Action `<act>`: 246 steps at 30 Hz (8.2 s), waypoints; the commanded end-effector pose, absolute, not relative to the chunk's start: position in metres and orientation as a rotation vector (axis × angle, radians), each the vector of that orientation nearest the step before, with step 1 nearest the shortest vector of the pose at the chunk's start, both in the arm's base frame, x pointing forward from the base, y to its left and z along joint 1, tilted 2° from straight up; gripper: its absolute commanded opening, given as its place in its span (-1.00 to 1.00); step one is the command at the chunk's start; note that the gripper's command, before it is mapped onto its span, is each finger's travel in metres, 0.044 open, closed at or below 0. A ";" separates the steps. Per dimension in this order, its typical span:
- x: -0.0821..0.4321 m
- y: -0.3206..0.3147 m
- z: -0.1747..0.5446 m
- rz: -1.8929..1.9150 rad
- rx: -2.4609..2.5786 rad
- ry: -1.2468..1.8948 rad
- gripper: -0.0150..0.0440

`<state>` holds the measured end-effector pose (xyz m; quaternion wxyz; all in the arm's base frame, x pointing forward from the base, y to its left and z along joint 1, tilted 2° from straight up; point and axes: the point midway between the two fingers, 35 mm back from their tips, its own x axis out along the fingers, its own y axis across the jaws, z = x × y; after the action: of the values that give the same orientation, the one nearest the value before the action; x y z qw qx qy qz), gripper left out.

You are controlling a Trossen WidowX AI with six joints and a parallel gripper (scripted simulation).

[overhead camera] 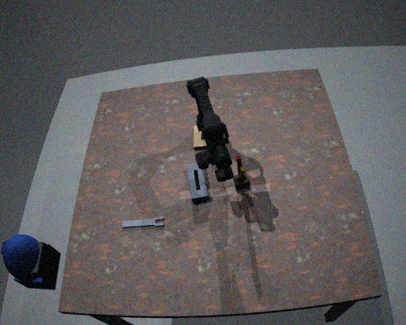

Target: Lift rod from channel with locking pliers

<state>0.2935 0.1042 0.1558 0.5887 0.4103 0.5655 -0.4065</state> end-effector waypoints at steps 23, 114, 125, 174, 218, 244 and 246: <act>0.267 0.179 0.147 -0.946 0.958 1.321 1.00; 0.268 0.178 0.117 -0.946 0.958 1.321 0.70; 0.268 0.178 0.117 -0.946 0.958 1.321 0.61; 0.272 0.156 0.158 -1.067 1.098 1.243 0.61; 0.284 0.088 0.160 -1.455 1.492 0.962 0.61; 0.283 0.048 0.161 -1.670 1.712 0.747 0.61; 0.283 0.045 0.161 -1.686 1.729 0.729 0.61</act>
<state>0.2838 0.0508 0.1585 0.3164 0.6446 0.2911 -0.6322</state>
